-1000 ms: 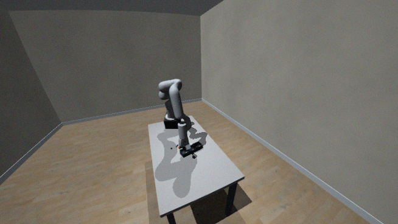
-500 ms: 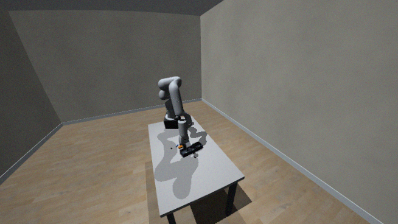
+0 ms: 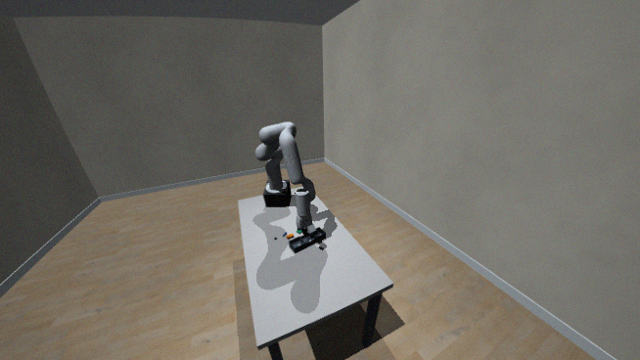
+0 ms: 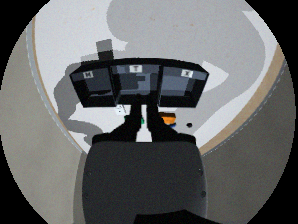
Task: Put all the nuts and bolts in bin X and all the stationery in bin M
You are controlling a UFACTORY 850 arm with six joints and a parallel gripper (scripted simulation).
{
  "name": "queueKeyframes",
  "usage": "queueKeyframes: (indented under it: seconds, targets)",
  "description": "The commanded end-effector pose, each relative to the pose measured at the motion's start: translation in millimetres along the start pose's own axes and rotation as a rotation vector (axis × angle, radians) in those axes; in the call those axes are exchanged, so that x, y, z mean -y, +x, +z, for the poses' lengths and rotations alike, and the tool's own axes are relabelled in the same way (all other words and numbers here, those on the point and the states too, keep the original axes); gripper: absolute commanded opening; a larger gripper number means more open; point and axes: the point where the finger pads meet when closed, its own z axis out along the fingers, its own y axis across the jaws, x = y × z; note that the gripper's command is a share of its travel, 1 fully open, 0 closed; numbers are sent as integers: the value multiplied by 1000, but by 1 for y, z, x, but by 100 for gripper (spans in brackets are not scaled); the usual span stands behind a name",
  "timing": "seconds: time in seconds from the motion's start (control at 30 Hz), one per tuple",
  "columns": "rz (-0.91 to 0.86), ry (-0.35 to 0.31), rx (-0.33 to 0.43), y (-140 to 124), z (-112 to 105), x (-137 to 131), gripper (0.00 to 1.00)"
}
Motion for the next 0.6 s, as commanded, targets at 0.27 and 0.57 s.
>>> queueKeyframes:
  seconds: [0.27,0.57]
  targets:
    - [0,-8,-6,2,5,17,7]
    - [0,-7,-6,2,23,17,7]
